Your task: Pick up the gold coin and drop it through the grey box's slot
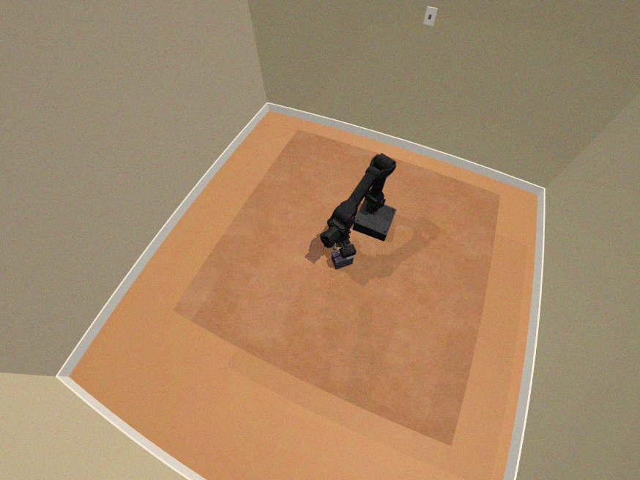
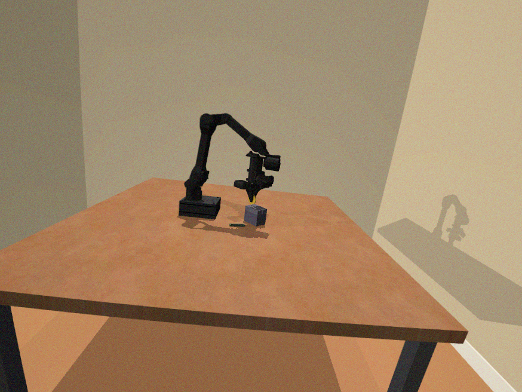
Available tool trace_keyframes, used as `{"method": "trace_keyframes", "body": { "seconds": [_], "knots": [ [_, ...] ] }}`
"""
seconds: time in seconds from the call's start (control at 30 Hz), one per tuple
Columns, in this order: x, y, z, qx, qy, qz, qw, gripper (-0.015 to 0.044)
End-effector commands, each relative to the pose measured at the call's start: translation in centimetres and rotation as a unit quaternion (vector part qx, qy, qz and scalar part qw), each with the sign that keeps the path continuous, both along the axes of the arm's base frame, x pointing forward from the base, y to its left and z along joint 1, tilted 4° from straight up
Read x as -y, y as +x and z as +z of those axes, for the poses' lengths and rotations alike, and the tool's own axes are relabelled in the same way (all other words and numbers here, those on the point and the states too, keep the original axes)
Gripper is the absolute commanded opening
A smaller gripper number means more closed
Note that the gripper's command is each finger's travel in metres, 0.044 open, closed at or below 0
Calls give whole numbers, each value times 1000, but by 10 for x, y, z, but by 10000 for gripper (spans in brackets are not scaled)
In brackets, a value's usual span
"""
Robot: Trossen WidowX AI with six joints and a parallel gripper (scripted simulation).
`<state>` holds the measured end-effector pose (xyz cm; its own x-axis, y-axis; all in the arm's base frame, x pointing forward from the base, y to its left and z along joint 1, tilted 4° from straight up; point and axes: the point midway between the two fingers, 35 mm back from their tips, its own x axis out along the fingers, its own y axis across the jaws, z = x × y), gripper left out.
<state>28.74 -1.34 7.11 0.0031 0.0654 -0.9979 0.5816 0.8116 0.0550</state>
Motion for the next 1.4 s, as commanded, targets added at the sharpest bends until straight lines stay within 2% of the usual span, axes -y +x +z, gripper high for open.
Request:
{"method": "trace_keyframes", "body": {
  "seconds": [0.0, 0.3, 1.37],
  "knots": [
    [-8, 8, 2, 3, 2, -2, 1000, 0],
    [-26, 20, 3, 3, 3, -2, 1000, 0],
    [-27, 22, 4, 1, 2, -4, 1000, 0]
  ]
}}
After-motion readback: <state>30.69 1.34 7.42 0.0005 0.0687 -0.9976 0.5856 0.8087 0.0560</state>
